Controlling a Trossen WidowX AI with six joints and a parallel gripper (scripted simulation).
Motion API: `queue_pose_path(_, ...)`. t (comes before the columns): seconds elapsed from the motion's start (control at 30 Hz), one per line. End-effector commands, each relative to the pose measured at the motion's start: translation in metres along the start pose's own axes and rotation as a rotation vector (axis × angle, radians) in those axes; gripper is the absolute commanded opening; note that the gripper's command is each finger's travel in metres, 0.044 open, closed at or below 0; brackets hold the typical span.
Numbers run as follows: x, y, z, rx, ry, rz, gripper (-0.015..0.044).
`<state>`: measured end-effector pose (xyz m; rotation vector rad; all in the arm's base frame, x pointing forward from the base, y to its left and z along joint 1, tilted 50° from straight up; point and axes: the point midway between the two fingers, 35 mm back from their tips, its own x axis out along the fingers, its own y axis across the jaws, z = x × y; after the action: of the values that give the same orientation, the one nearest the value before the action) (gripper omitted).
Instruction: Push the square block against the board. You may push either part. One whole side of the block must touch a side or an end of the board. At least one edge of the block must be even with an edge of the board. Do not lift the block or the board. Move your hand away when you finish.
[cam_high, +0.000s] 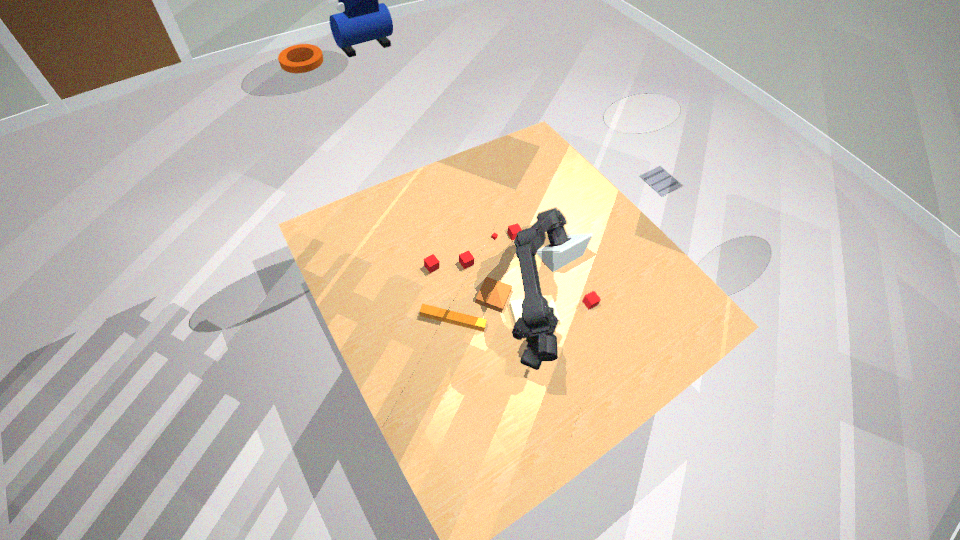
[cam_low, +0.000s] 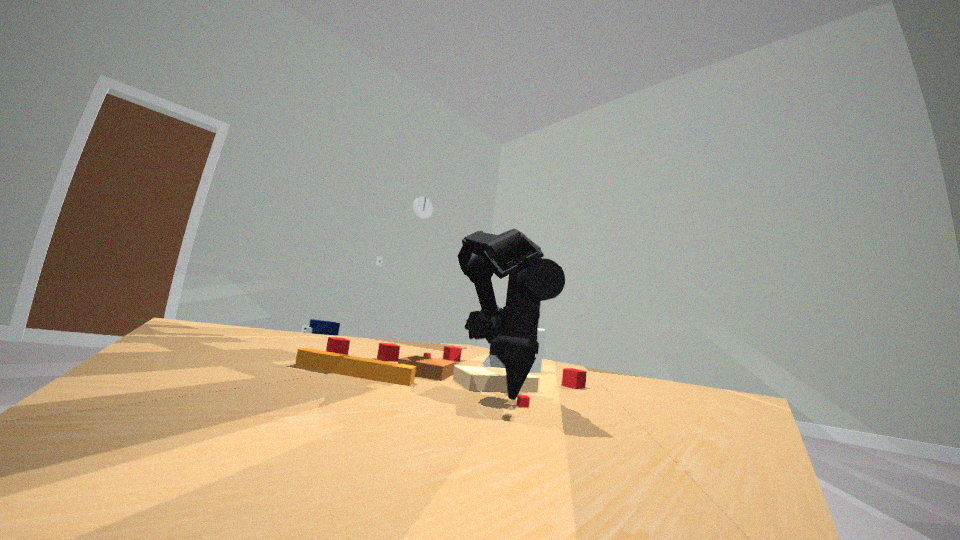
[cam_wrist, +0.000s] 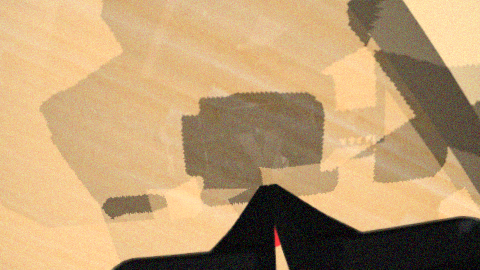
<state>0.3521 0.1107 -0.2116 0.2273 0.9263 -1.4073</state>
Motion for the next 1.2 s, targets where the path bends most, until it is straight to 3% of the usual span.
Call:
queue_pose_path(0.0,0.003,-0.001,-0.005,0.000,0.004,-0.007,0.0000)
queue_pose_path(1.17,0.003,0.000,0.016,0.005,0.004,-0.009,0.0000)
